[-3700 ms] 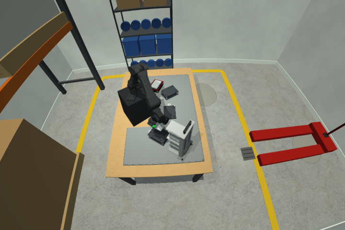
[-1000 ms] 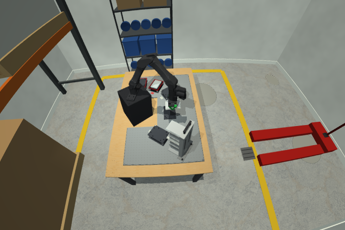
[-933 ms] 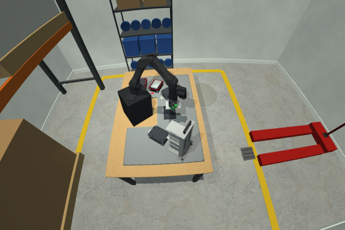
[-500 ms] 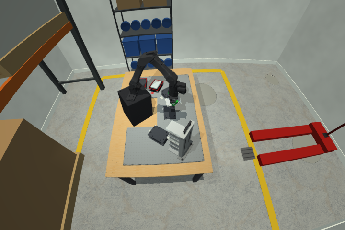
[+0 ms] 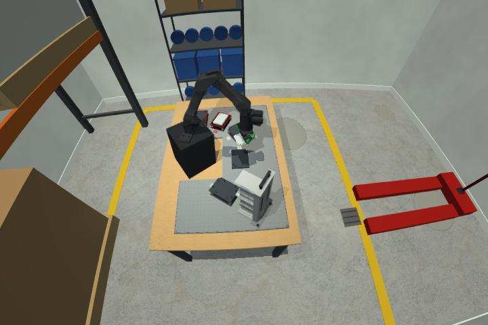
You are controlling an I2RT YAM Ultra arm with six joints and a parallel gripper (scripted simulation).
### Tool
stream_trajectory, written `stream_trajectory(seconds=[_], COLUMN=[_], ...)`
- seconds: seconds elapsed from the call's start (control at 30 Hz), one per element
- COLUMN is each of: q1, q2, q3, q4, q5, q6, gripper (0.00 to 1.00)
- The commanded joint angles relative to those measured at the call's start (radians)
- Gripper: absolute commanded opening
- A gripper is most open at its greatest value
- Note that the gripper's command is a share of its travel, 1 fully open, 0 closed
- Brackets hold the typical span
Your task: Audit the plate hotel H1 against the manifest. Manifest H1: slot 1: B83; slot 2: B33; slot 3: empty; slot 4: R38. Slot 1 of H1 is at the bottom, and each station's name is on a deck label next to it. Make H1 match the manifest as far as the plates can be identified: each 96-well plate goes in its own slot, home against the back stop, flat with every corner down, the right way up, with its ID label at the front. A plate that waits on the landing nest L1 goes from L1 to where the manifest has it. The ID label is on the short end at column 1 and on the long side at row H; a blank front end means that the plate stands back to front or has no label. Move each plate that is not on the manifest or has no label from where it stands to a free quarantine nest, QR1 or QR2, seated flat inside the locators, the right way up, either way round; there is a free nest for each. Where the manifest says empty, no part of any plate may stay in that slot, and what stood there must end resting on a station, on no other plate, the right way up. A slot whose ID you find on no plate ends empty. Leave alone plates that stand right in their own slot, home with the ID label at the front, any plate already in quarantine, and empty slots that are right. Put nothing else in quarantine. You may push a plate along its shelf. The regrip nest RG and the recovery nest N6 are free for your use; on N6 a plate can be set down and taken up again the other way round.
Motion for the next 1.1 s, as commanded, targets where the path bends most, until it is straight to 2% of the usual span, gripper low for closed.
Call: stream_trajectory(seconds=[0.0, 0.2, 0.3, 0.5, 0.8, 0.93, 1.07], q1=[0.032, 0.071, 0.100, 0.158, 0.225, 0.262, 0.300], q2=[-0.036, -0.039, -0.041, -0.041, -0.037, -0.002, -0.003], q3=[-0.001, -0.015, -0.013, 0.026, 0.041, 0.052, 0.065], q4=[0.009, 0.011, 0.010, 0.000, -0.011, -0.008, -0.025], q5=[0.003, 0.006, 0.005, 0.011, 0.018, 0.017, 0.023], q6=[-0.040, -0.068, -0.030, 0.028, 0.094, 0.132, 0.169], gripper=[0.86, 0.86, 0.86, 0.86, 0.86, 0.86, 0.86])
